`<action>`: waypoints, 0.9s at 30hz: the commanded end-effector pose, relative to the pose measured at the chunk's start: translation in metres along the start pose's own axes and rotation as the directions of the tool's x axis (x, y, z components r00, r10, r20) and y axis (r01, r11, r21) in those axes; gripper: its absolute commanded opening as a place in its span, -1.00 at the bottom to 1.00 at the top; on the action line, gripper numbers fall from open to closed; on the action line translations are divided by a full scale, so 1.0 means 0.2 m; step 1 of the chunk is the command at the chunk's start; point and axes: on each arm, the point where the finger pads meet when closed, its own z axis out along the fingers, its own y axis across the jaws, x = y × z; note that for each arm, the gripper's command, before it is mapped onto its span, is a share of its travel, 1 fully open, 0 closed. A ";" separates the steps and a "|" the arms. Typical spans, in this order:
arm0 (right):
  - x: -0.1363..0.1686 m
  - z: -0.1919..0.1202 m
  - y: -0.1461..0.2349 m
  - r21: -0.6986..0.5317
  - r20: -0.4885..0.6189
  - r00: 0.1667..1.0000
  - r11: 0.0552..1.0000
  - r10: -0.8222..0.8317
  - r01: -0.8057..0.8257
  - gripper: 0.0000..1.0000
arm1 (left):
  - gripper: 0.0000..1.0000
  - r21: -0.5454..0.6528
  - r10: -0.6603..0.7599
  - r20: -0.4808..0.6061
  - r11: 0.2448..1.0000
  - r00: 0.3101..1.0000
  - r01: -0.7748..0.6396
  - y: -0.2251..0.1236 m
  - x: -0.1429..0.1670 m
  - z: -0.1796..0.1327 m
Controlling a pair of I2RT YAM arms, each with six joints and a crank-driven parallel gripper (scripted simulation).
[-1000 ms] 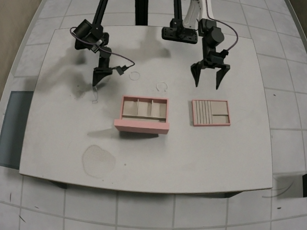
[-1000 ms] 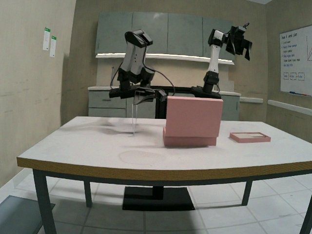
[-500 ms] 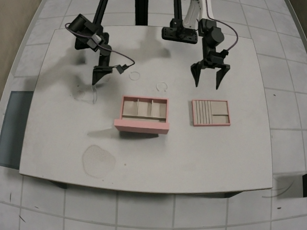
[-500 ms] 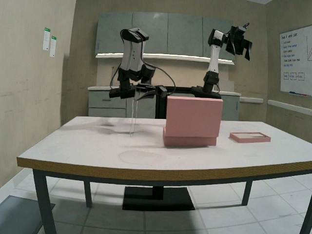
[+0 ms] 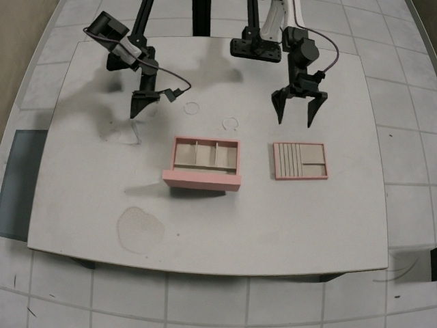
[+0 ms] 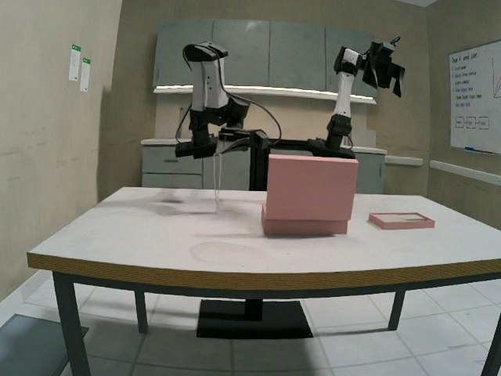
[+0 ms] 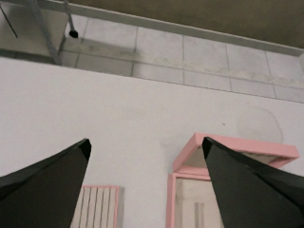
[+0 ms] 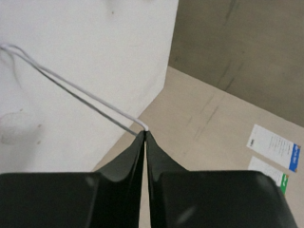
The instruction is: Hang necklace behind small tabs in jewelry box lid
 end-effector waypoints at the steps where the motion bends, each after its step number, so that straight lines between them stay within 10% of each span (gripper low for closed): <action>1: 0.02 -0.04 -0.01 -0.018 -0.014 1.000 1.000 -0.006 0.005 -1.00 | 1.00 0.019 0.009 0.066 1.000 0.998 -0.010 -0.02 -0.10 -0.02; 27: 0.03 -0.15 -0.20 0.051 0.006 0.996 0.995 0.085 -0.085 -1.00 | 1.00 0.019 0.009 0.066 1.000 0.998 -0.010 -0.02 -0.10 -0.02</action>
